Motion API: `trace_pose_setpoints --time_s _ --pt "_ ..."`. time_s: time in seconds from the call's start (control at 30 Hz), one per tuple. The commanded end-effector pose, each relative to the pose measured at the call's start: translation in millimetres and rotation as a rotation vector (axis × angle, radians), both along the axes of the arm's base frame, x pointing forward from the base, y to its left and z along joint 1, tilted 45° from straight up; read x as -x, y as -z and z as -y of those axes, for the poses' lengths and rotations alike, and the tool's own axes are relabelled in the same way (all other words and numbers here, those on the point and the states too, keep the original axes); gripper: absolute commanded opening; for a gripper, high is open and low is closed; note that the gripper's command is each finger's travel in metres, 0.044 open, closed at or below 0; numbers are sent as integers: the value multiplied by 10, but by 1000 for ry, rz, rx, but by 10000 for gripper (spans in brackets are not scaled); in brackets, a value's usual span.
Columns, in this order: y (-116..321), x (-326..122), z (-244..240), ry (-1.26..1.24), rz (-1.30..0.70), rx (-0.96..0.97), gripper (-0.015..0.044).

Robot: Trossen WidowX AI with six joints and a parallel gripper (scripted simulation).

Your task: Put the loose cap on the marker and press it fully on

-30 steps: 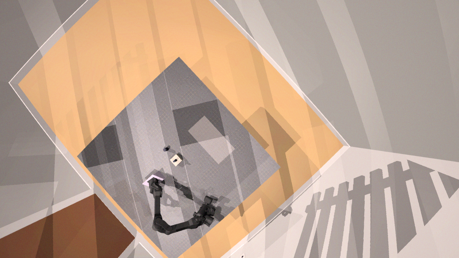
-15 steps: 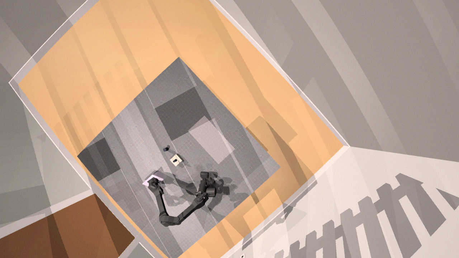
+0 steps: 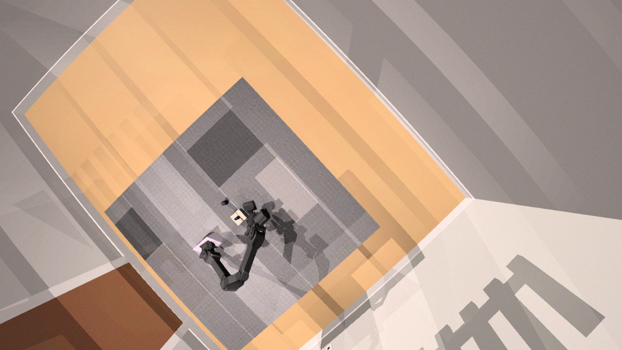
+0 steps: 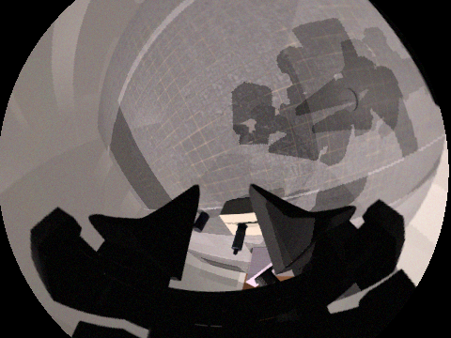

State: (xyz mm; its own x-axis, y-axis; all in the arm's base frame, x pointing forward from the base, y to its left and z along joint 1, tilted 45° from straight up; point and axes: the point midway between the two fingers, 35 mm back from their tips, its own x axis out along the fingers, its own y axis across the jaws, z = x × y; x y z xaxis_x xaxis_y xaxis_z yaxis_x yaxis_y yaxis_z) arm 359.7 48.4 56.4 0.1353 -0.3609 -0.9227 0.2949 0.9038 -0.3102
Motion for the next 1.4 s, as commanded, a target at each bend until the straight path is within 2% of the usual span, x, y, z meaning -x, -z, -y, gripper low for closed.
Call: trace_pose_setpoints --time_s 0.0,0.23,0.4,0.63,0.77,1.37 --pt "341 312 -509 -57 -98 84 242" --pt "769 1022 -1121 -174 -182 288 242" --pt "940 1446 -1312 -248 -181 422 242" --pt "964 1452 -1295 -250 -180 425 242" --pt "1193 1415 -1071 -249 -180 426 242" --pt "1352 1398 -913 -249 -179 427 242"
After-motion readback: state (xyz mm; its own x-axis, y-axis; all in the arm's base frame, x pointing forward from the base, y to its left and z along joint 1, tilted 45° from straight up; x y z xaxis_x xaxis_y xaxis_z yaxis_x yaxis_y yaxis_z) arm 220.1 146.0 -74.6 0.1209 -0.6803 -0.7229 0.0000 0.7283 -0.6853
